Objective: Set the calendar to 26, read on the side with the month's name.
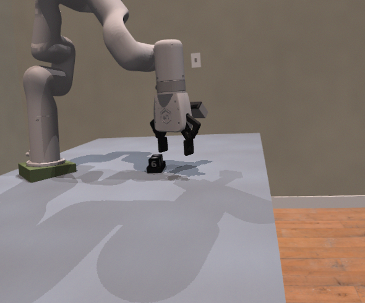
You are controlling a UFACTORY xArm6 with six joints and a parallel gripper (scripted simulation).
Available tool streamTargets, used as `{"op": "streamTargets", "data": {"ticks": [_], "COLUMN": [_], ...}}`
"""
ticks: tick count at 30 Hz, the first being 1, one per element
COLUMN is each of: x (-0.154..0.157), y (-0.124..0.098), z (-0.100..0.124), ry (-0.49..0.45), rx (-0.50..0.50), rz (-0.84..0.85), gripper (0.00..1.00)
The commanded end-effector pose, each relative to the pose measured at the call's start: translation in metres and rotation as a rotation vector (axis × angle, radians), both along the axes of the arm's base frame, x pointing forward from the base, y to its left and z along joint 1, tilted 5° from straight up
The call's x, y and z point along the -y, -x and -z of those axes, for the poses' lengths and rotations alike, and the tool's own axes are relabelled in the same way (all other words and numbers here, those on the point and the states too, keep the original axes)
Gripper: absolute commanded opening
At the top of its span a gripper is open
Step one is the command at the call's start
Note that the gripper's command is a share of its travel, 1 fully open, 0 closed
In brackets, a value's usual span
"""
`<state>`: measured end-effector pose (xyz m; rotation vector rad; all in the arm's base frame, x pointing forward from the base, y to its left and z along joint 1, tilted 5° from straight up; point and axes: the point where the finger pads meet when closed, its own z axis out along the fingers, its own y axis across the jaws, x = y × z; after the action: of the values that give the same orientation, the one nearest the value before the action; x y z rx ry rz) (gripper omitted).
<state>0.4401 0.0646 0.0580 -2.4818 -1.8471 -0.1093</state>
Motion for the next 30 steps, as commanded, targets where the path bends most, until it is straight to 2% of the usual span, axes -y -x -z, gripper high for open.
{"op": "streamTargets", "data": {"ticks": [1,6,30], "x": [0.001,0.001,0.006], "y": [-0.002,-0.002,-0.002], "z": [-0.004,-0.007,-0.027], "ry": [0.001,0.003,0.022], "rx": [0.010,0.014,0.054], "rz": [-0.077,-0.136,-0.691], "gripper": [1.00,1.00,1.00]}}
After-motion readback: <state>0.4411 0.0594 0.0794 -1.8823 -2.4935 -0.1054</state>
